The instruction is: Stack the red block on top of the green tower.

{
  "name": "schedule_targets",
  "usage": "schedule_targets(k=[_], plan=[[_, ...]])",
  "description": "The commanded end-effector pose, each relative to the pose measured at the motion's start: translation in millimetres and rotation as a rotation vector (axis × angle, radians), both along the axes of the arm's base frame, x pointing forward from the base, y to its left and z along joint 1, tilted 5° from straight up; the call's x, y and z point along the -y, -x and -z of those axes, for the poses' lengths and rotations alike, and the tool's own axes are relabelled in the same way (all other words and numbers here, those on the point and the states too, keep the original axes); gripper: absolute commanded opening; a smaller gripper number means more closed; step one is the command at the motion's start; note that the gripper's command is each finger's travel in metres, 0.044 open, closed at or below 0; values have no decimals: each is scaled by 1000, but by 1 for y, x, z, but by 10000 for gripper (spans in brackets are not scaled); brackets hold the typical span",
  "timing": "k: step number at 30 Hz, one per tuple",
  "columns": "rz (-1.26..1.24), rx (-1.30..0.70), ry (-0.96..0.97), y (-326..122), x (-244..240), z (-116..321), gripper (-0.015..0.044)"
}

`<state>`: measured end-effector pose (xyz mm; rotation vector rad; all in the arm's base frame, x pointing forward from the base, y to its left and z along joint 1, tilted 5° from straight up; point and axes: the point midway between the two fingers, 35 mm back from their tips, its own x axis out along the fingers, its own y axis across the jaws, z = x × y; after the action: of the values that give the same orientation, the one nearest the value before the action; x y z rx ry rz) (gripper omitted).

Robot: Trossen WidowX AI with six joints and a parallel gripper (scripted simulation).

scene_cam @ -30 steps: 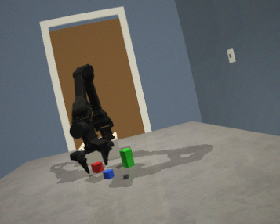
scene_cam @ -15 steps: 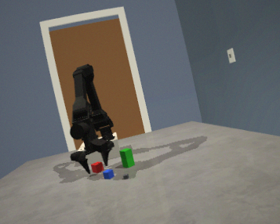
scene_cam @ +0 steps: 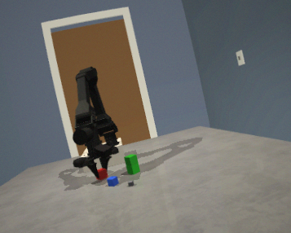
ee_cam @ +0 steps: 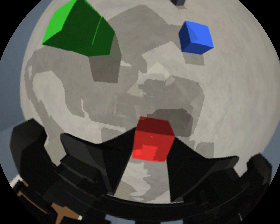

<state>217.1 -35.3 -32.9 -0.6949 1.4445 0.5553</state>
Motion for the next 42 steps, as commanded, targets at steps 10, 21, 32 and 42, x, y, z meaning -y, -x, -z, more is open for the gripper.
schedule_targets(k=[10, 21, 32, 42], plan=[[-3, 0, 5, 1, -2, -30, 0], [-3, 0, 5, 4, -6, -84, 0], [-3, 0, 4, 7, -9, -119, 0], [-3, 3, 0, -1, -29, -118, 0]])
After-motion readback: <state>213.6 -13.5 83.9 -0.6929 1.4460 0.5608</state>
